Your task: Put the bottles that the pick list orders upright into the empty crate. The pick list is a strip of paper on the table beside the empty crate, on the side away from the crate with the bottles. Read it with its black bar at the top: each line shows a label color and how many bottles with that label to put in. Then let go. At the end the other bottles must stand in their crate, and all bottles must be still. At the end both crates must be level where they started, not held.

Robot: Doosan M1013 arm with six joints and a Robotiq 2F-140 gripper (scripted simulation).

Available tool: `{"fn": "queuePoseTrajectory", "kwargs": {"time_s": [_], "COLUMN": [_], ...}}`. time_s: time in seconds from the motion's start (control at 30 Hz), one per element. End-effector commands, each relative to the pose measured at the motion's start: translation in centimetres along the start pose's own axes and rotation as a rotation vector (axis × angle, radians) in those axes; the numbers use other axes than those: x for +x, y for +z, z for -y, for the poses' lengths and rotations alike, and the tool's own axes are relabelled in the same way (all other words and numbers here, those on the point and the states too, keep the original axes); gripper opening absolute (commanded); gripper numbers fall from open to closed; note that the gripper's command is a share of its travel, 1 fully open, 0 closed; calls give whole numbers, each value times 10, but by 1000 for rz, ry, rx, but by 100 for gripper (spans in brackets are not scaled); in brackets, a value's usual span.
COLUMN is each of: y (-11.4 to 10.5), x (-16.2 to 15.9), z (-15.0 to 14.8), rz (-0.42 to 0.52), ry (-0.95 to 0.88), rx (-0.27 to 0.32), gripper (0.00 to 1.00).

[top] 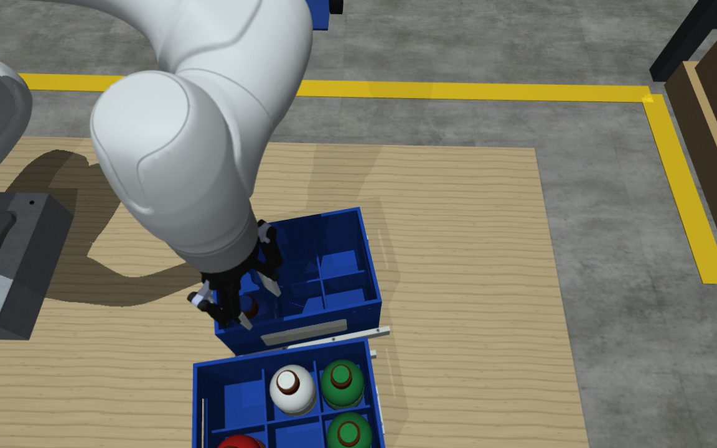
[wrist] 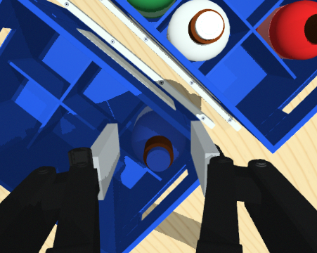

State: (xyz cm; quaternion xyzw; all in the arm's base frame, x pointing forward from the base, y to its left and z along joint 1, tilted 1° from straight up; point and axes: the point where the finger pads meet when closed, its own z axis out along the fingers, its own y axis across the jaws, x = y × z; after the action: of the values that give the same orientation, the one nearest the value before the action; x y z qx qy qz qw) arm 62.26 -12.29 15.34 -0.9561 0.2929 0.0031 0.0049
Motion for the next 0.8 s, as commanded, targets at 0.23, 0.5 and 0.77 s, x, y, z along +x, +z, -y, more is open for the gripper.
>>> {"fn": "queuePoseTrajectory", "kwargs": {"time_s": [0.23, 0.5, 0.77], "y": [0, 0, 0], "x": [47, 77, 117], "z": [1, 2, 3], "rz": [0, 0, 0], "ry": [0, 0, 0], "rx": [0, 0, 0], "gripper": [38, 38, 38]}}
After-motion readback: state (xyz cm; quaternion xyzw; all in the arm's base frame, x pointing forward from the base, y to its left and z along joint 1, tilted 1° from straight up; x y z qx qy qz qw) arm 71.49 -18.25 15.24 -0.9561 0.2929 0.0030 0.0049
